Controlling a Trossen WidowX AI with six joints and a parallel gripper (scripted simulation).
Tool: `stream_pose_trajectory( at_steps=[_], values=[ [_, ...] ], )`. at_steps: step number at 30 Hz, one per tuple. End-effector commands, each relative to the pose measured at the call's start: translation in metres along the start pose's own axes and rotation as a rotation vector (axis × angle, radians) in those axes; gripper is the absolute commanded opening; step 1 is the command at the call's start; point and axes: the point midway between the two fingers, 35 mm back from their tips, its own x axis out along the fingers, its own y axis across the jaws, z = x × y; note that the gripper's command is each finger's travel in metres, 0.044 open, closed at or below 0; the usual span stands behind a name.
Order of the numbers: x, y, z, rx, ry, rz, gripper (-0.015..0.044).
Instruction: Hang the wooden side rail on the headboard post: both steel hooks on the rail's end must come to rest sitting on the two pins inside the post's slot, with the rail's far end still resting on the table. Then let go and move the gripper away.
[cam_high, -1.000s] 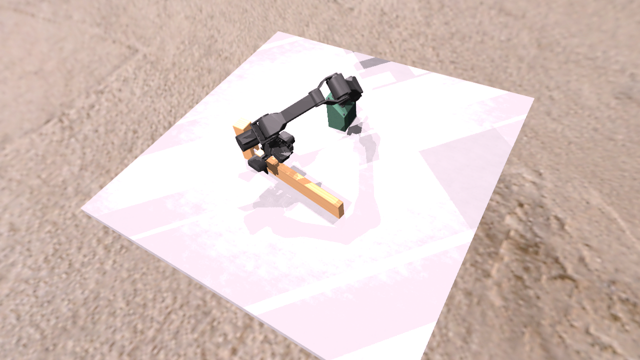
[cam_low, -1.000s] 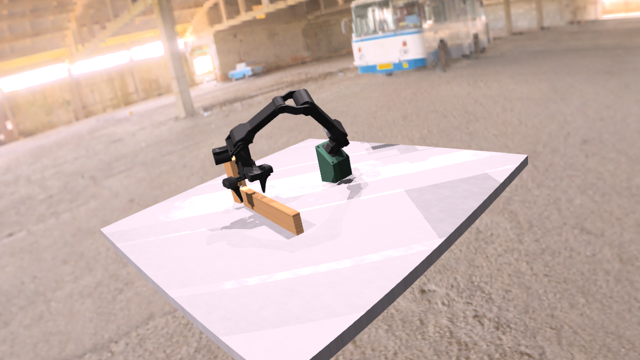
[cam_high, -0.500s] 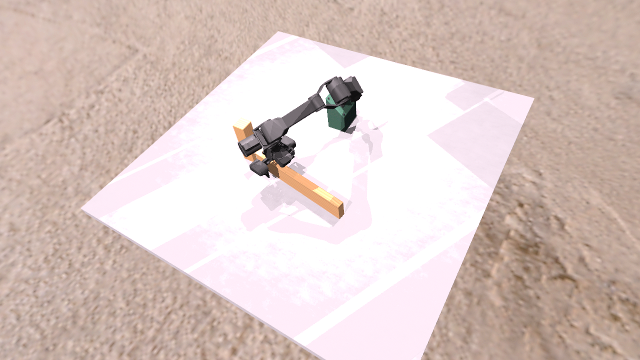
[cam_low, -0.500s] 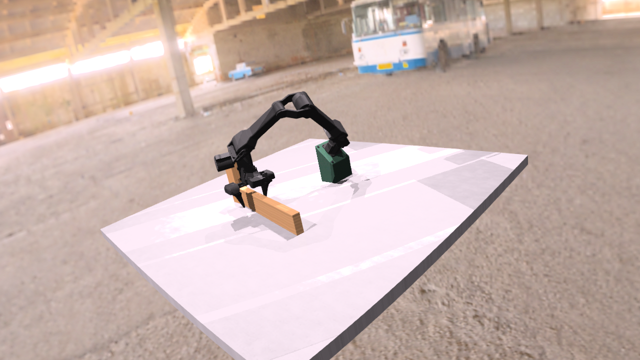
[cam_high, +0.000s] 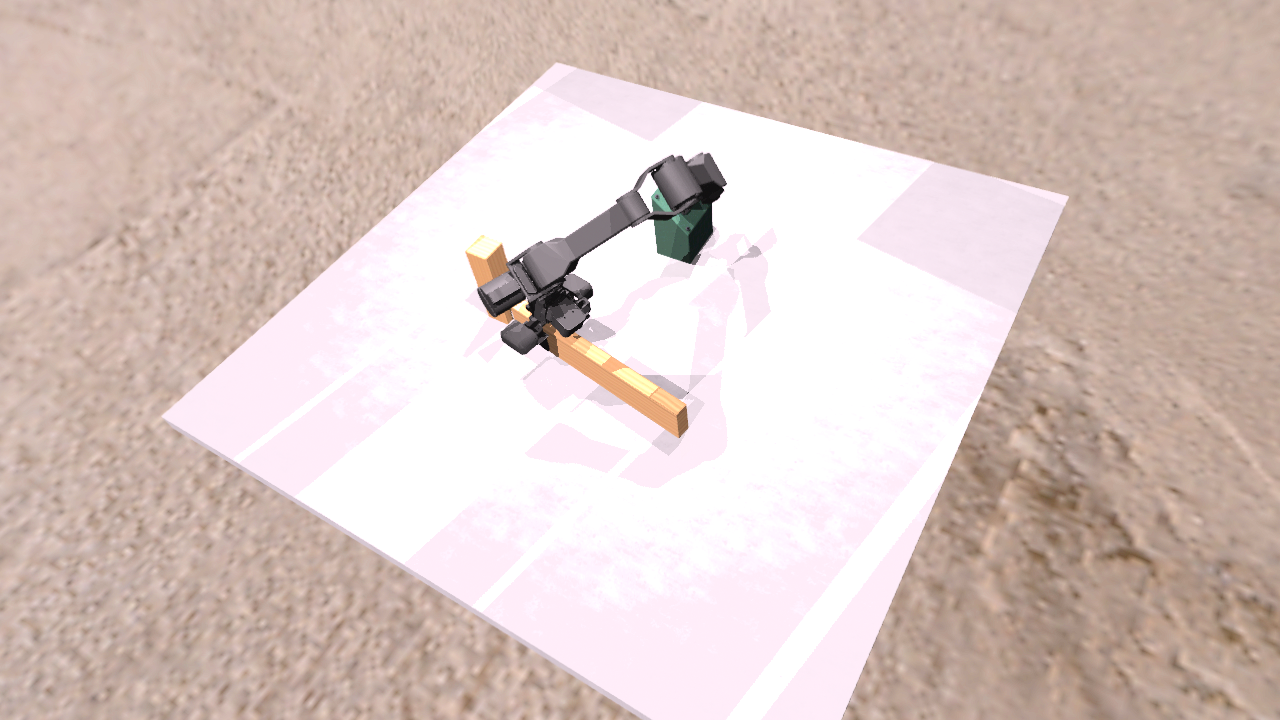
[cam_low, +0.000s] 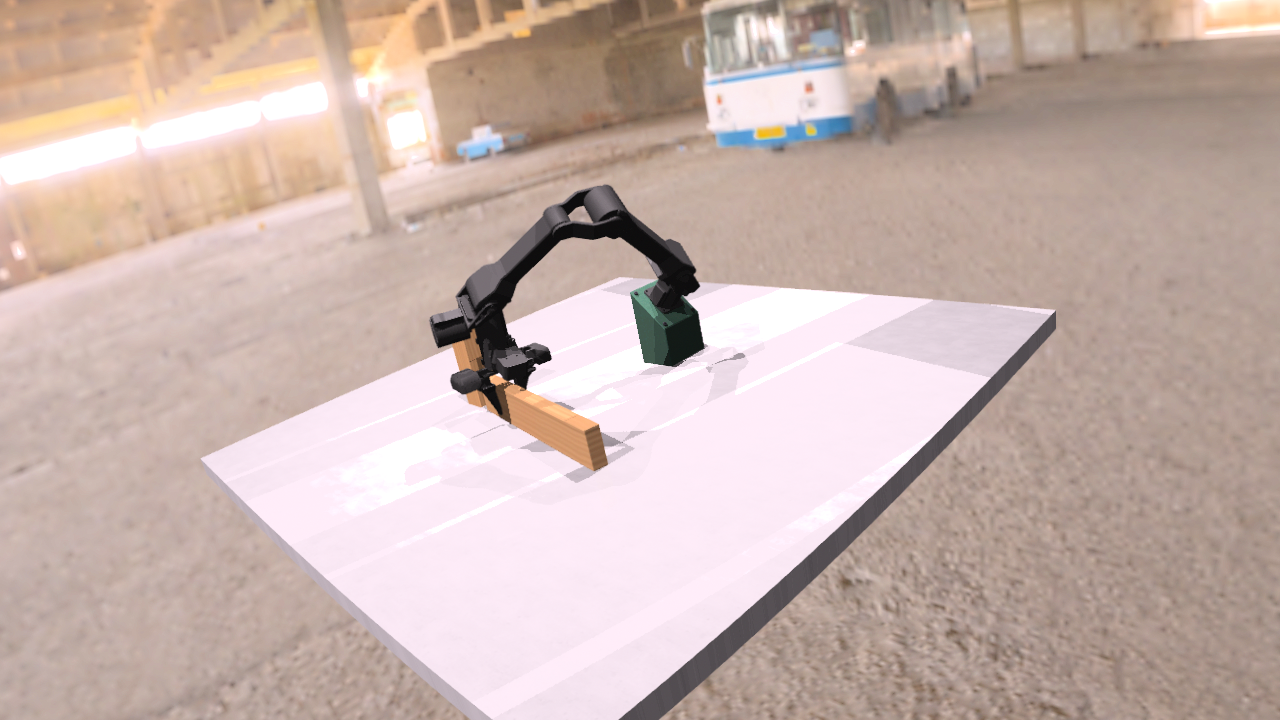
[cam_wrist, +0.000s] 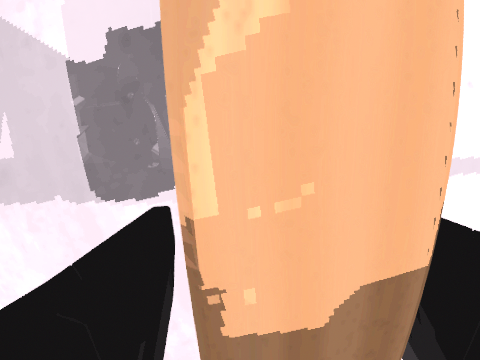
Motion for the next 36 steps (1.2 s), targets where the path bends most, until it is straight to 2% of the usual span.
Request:
stream_pose_trajectory(
  at_steps=[1, 7, 10, 11, 36],
  values=[
    [0.0, 0.0, 0.0, 0.006, -0.005, -0.002, 0.0125],
    [0.0, 0.0, 0.0, 0.006, -0.005, -0.002, 0.0085],
    [0.0, 0.0, 0.0, 0.006, -0.005, -0.002, 0.0006],
    [0.0, 0.0, 0.0, 0.006, -0.005, -0.002, 0.0],
    [0.0, 0.013, -0.001, -0.158, -0.005, -0.002, 0.0]
  ],
)
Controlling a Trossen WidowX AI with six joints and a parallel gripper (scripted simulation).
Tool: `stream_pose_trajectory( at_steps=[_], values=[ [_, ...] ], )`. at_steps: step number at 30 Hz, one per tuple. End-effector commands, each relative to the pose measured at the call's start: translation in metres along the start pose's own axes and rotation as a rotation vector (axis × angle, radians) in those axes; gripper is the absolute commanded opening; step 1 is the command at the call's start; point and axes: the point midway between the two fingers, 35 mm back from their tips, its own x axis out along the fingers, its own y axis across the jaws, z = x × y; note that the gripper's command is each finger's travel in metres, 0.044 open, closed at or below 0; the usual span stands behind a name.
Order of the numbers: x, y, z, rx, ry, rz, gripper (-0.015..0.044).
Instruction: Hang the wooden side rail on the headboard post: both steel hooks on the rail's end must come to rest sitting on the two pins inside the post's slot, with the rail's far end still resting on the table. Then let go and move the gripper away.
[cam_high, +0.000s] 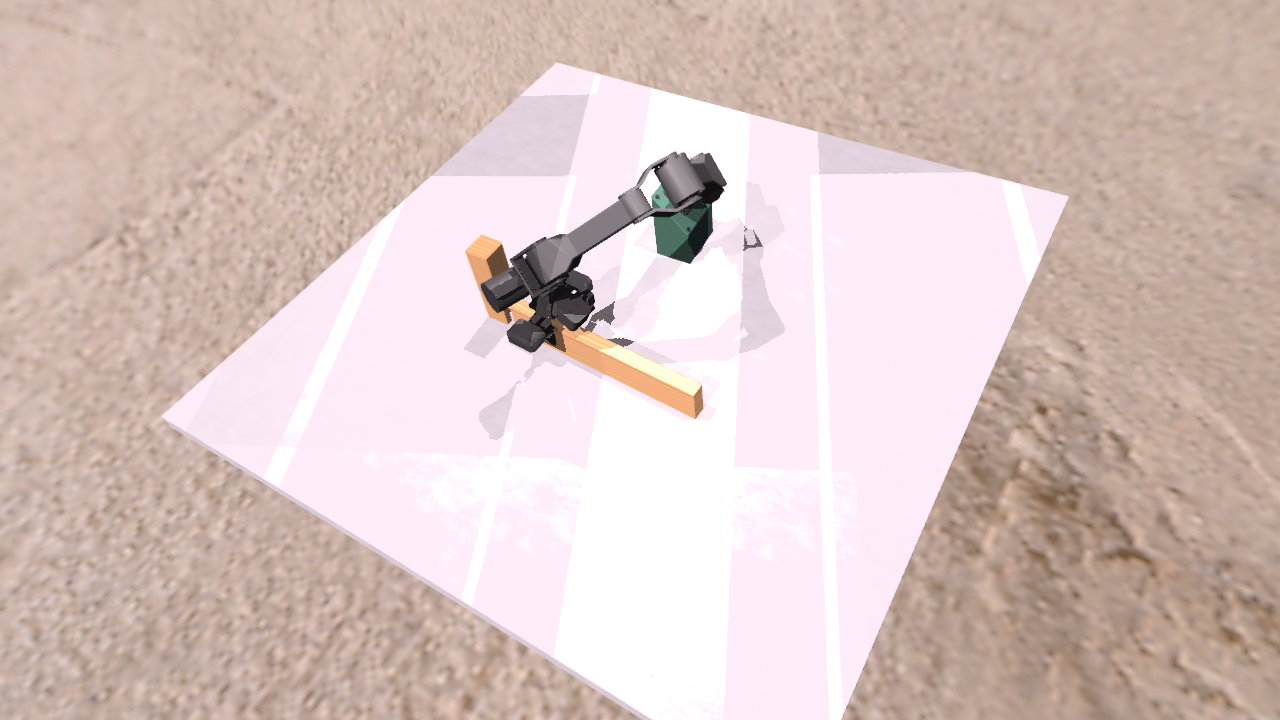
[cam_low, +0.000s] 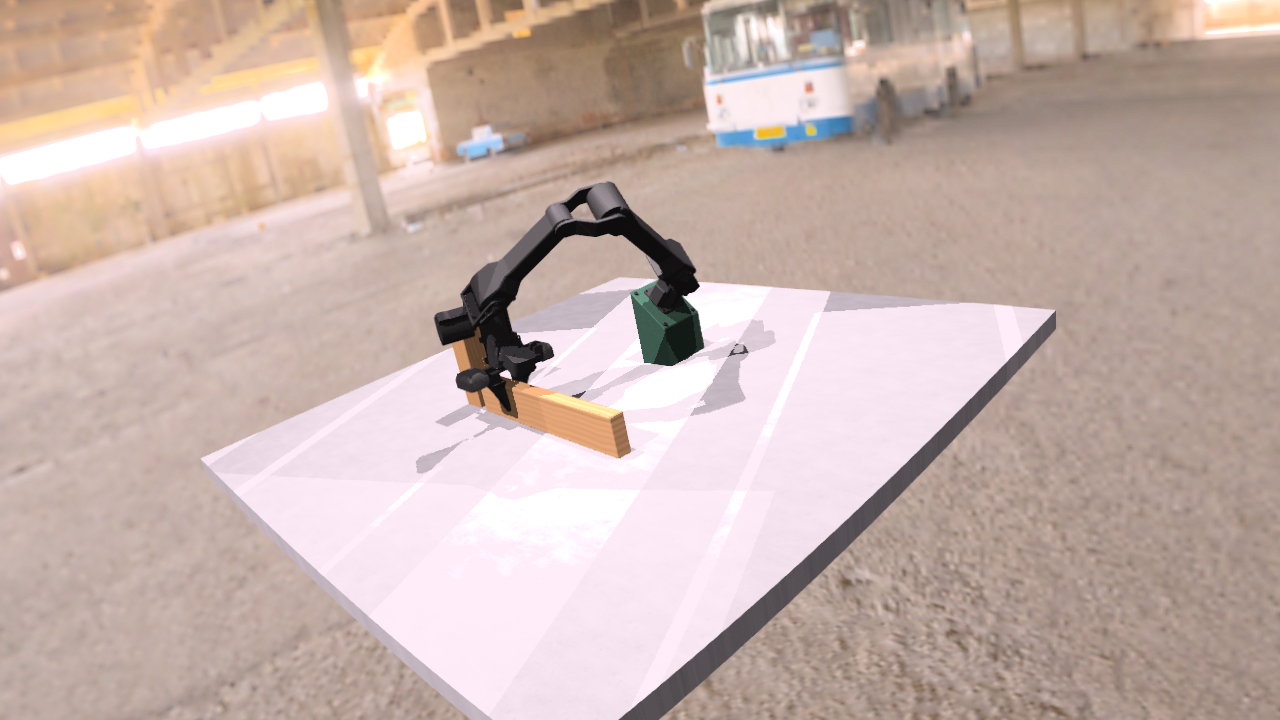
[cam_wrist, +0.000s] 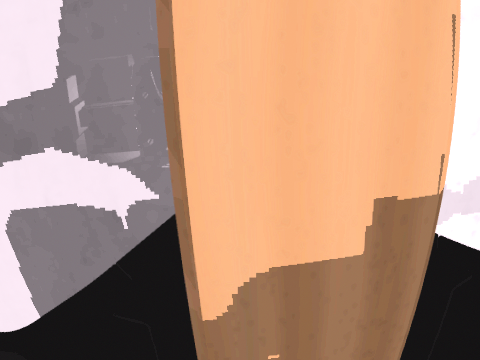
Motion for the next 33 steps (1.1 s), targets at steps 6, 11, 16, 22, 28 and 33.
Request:
stream_pose_trajectory(
  at_steps=[6, 11, 16, 22, 28, 33],
  values=[
    [0.0, 0.005, 0.001, -0.048, -0.002, 0.0, 0.0],
    [0.0, 0.008, 0.0, -0.048, -0.002, 0.0, 0.0],
    [0.0, 0.01, 0.0, -0.047, -0.002, 0.0, 0.0],
    [0.0, 0.012, 0.0, -0.047, -0.002, 0.0, 0.0],
    [0.0, 0.015, 0.0, -0.047, -0.002, 0.0, 0.0],
    [0.0, 0.017, 0.0, -0.047, -0.002, 0.0, 0.0]
  ],
)
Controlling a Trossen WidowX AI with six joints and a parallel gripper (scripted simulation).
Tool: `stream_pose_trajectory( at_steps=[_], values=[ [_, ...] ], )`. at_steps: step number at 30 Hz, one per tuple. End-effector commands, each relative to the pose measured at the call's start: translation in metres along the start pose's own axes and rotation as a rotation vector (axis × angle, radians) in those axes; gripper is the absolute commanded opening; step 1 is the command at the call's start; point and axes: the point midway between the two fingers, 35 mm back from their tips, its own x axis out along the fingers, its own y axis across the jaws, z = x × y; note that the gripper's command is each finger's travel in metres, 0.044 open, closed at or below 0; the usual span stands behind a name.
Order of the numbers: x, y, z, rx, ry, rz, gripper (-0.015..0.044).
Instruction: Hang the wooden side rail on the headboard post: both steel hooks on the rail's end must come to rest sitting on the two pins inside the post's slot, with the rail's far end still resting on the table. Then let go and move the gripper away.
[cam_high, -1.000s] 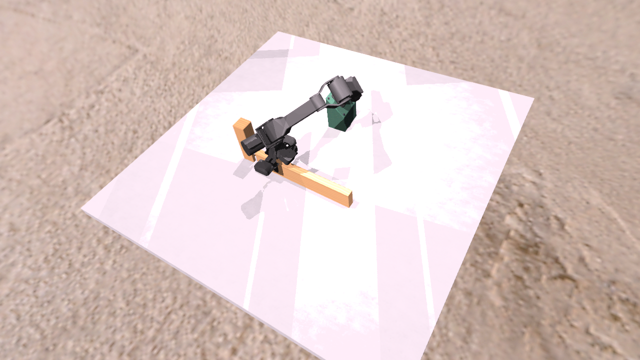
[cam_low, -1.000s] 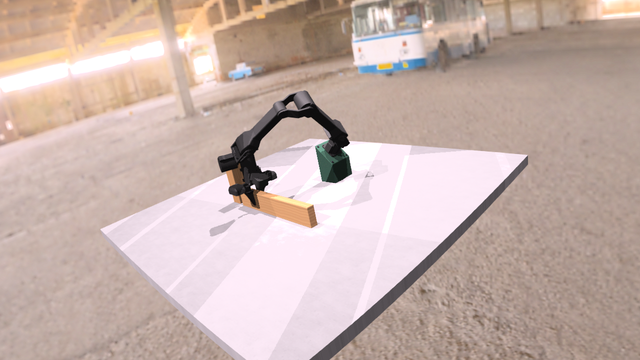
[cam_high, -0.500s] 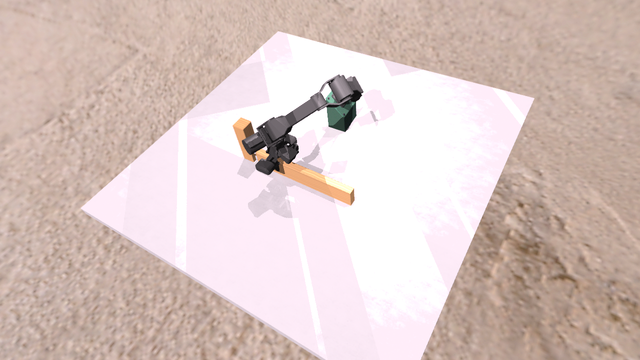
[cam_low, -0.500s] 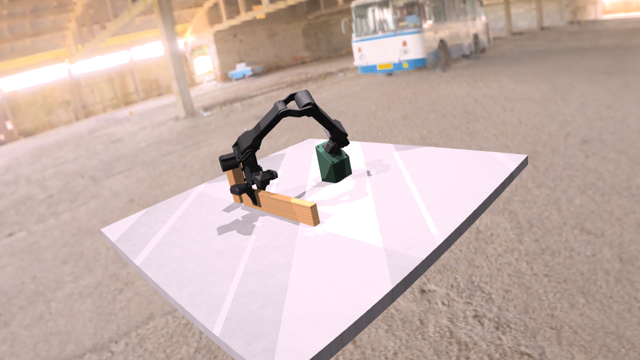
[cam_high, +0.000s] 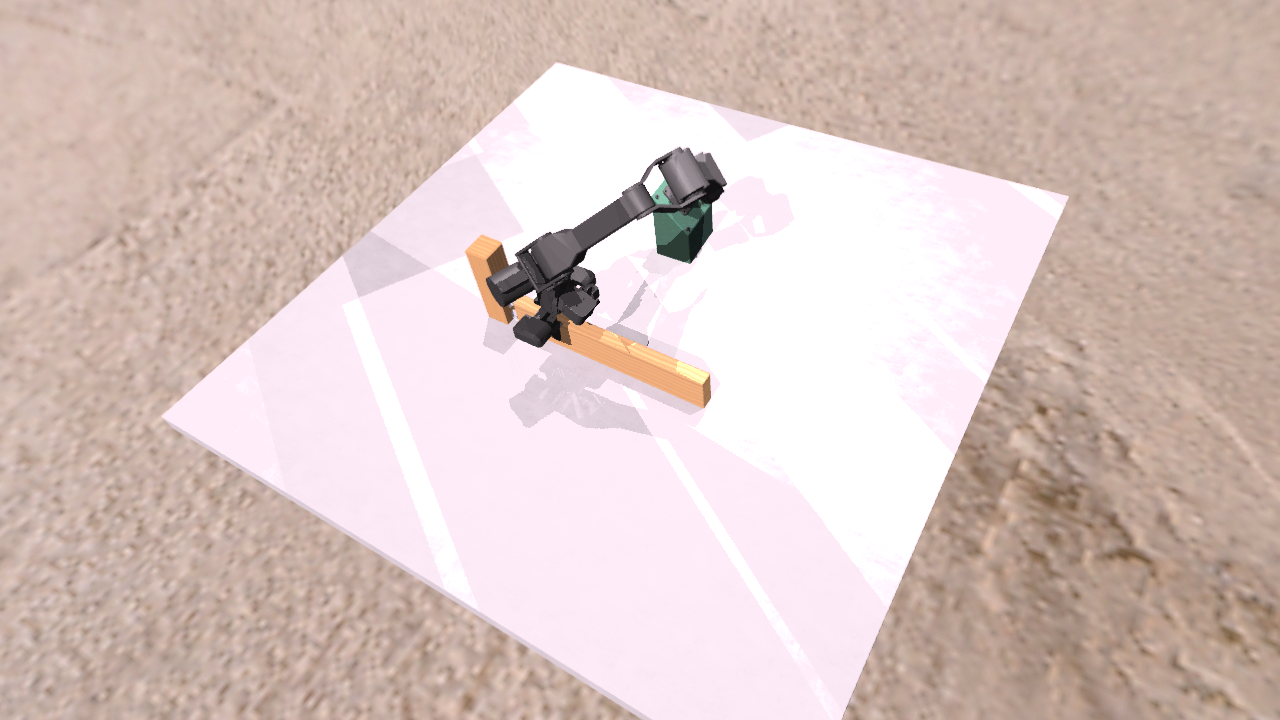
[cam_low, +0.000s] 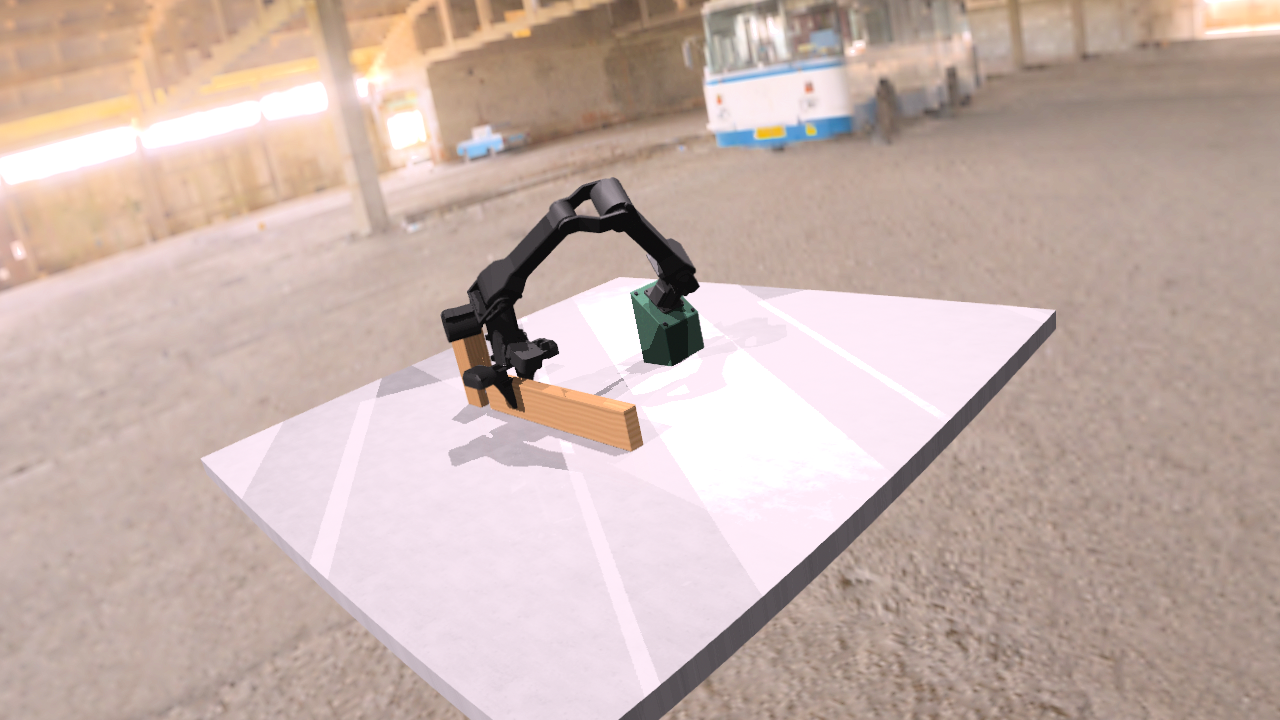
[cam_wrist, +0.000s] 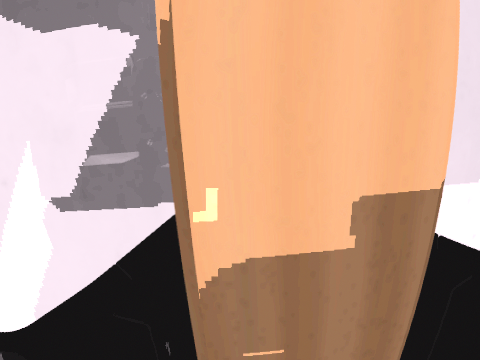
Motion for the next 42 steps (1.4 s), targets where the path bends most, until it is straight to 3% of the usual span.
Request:
stream_pose_trajectory(
  at_steps=[1, 42],
  values=[
    [0.0, 0.0039, -0.0004, -0.005, -0.001, 0.003, 0.0],
    [-0.0028, 0.0063, 0.0001, -0.005, -0.001, 0.003, 0.0]
  ],
)
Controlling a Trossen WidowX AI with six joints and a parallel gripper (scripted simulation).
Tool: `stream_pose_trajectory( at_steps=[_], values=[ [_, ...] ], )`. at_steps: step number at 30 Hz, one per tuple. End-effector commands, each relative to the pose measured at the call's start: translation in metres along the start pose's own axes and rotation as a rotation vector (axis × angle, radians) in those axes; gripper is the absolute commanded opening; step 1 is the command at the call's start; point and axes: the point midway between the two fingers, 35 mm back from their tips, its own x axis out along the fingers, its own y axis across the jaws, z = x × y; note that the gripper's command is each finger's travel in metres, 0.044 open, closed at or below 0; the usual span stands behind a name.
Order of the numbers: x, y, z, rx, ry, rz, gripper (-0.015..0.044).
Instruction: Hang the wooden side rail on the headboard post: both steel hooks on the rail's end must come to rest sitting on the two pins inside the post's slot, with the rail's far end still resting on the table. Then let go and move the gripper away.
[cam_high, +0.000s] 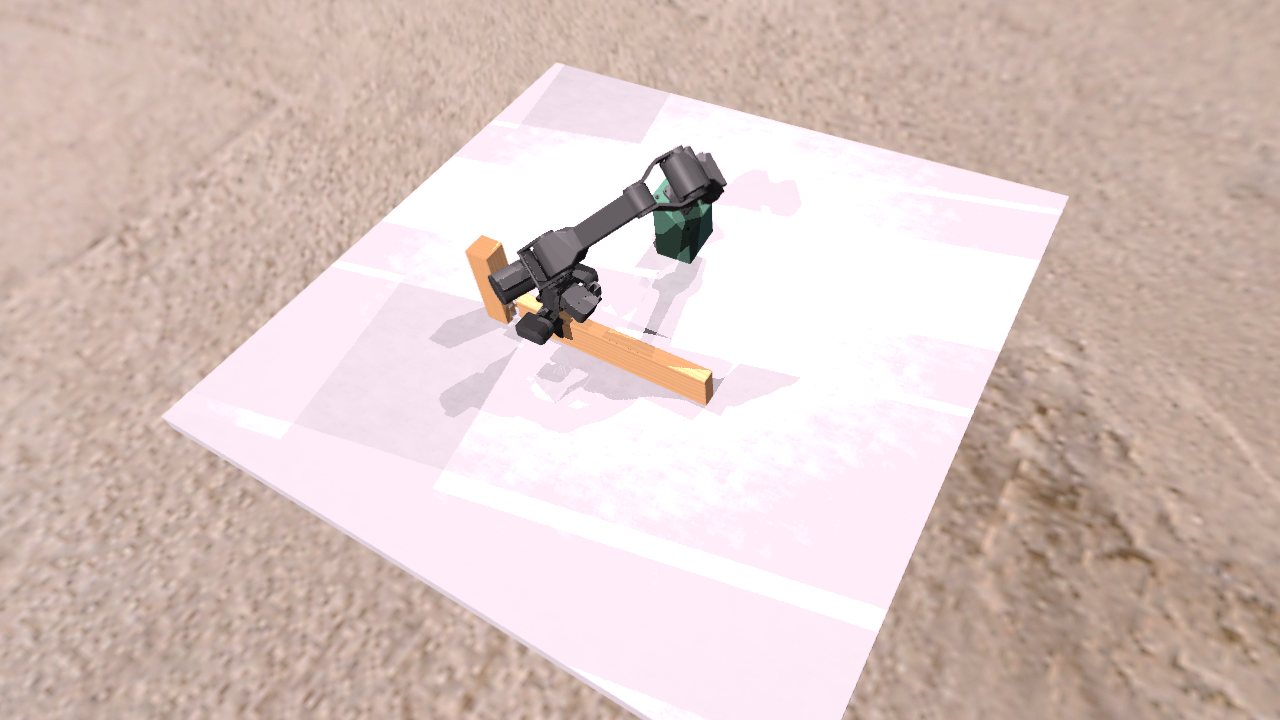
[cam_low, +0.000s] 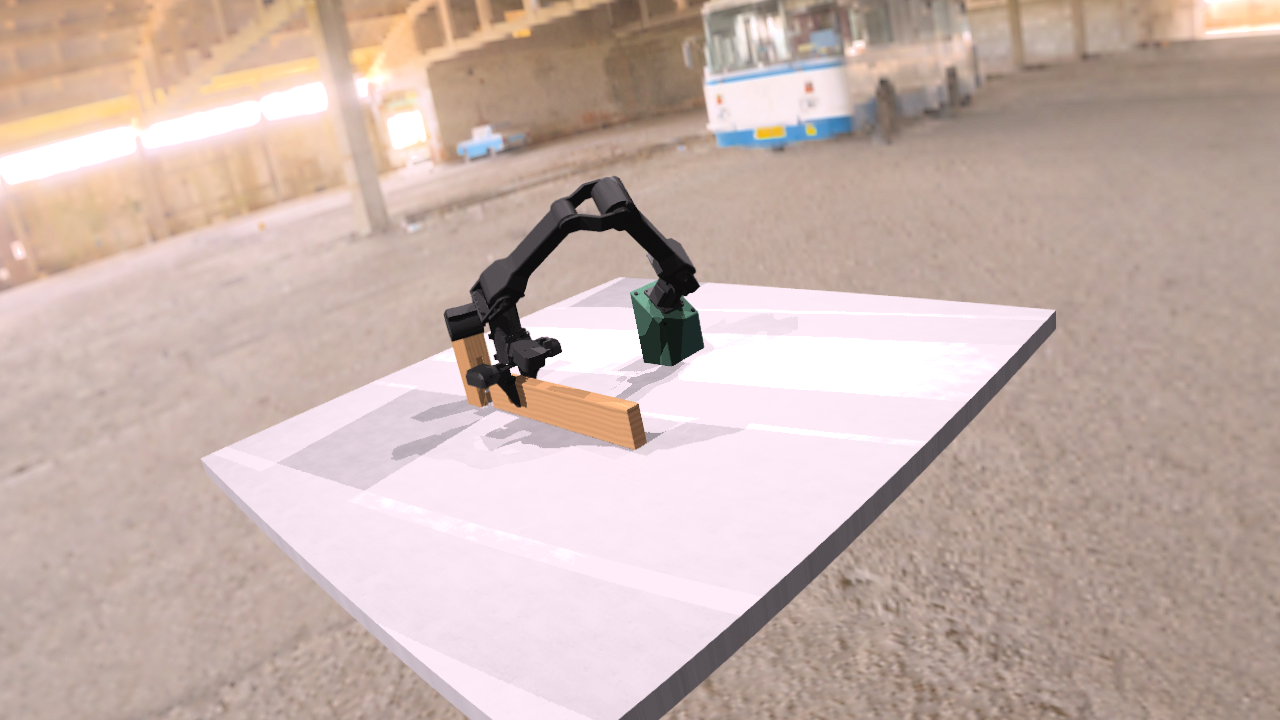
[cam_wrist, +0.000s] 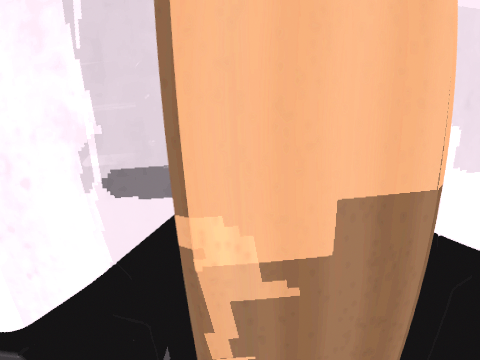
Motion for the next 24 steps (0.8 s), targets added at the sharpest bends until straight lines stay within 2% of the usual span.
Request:
stream_pose_trajectory(
  at_steps=[1, 24],
  values=[
    [-0.0025, -0.0004, -0.0005, -0.007, 0.002, -0.002, 0.0],
    [-0.0064, -0.0004, -0.0006, -0.007, 0.002, -0.002, 0.0]
  ],
)
